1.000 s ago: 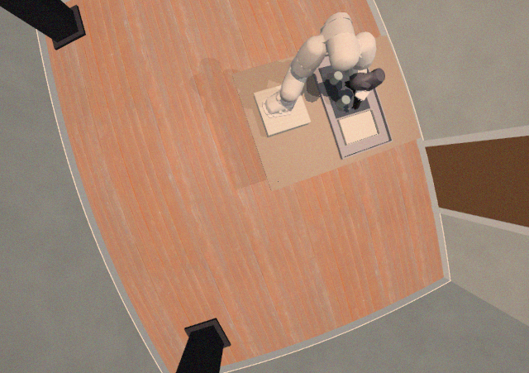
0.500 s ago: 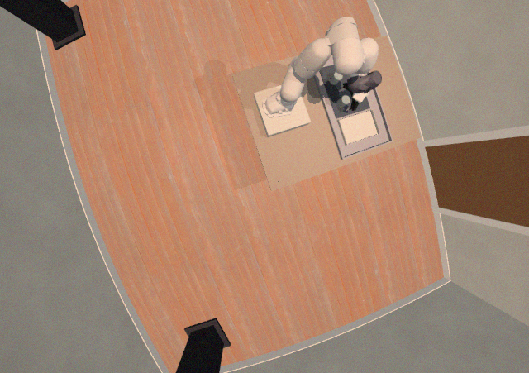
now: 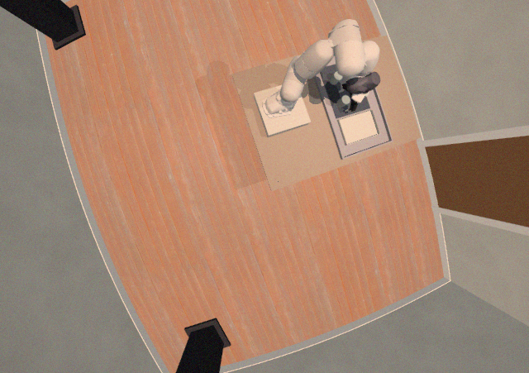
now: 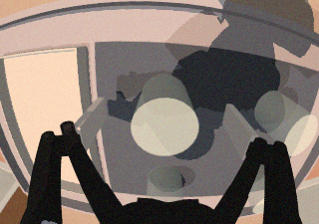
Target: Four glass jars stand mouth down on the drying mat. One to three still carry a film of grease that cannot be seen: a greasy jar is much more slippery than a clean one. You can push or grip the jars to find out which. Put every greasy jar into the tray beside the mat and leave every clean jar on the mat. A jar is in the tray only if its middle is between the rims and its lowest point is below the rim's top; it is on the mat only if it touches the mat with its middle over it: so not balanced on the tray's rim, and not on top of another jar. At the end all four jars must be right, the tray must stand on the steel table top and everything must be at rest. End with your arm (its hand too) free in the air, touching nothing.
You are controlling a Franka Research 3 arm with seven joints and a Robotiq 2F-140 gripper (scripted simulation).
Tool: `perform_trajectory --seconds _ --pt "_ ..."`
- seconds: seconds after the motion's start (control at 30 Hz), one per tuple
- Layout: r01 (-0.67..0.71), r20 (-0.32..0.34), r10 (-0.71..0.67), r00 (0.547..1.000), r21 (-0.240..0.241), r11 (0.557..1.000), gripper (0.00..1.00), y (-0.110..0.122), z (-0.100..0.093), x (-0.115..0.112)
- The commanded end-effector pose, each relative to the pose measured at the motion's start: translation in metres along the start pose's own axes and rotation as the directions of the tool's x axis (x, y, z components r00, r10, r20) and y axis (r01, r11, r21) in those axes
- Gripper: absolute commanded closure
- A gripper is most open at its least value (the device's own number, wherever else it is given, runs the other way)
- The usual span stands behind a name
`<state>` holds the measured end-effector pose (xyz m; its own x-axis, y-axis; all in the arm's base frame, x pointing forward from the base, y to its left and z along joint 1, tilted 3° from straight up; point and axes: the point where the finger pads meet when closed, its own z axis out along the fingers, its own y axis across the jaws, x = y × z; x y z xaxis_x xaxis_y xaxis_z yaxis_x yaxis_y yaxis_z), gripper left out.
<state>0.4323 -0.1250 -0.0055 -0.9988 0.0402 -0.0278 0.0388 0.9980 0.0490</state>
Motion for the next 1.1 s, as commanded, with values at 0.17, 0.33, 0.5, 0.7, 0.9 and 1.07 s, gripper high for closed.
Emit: perform_trajectory --seconds 0.17,0.33,0.5,0.7,0.9,1.07 --pt "-0.012 0.007 0.012 1.0 0.004 1.0 0.38 -0.0008 -0.0003 -0.0028" --pt "-0.012 0.007 0.012 1.0 0.004 1.0 0.38 -0.0008 -0.0003 -0.0028" --pt "-0.012 0.007 0.012 1.0 0.004 1.0 0.38 -0.0008 -0.0003 -0.0028" --pt "-0.012 0.007 0.012 1.0 0.004 1.0 0.41 -0.0008 -0.0003 -0.0028" --pt "-0.012 0.007 0.012 1.0 0.004 1.0 0.41 -0.0008 -0.0003 -0.0028" --pt "-0.012 0.007 0.012 1.0 0.004 1.0 0.41 -0.0008 -0.0003 -0.0028"
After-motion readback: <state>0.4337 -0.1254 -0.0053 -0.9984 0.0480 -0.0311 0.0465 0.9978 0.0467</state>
